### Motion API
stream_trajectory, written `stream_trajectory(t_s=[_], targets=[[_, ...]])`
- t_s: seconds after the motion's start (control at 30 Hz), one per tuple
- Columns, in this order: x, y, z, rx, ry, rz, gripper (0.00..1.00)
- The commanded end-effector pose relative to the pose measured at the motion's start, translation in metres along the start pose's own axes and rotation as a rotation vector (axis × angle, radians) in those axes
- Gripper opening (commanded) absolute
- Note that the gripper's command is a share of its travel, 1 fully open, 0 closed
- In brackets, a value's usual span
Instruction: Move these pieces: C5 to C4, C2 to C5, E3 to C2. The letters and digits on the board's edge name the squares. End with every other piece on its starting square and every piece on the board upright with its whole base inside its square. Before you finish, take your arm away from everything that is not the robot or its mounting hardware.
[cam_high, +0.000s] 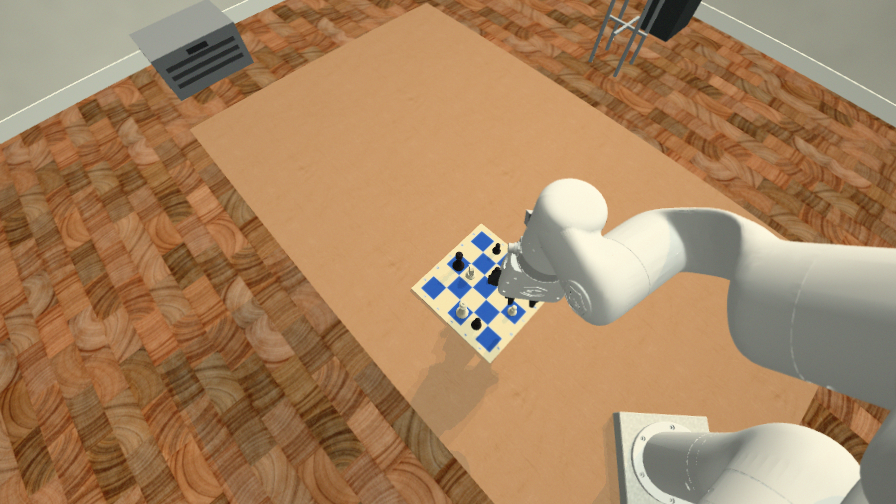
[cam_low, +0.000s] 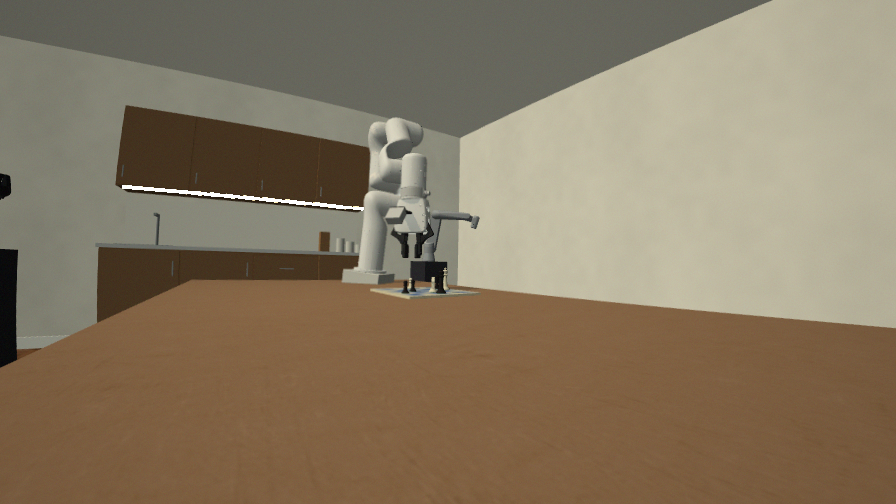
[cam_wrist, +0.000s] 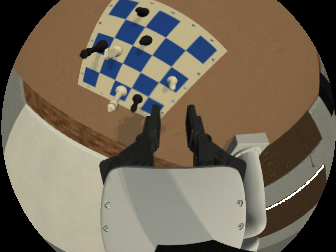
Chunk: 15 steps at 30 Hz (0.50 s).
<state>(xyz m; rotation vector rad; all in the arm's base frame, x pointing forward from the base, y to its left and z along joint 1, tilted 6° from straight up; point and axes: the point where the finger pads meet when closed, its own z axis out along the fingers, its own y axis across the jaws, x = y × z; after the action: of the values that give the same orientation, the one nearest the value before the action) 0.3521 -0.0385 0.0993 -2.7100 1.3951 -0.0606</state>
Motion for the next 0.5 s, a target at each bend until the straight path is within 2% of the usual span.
stream_trajectory(t_s=[0.0,0.47], targets=[[0.0009,-0.0010,-0.0011,0.003,0.003,0.000,0.34],[0.0010,-0.0010,0.0027,0.003,0.002,0.000,0.34]])
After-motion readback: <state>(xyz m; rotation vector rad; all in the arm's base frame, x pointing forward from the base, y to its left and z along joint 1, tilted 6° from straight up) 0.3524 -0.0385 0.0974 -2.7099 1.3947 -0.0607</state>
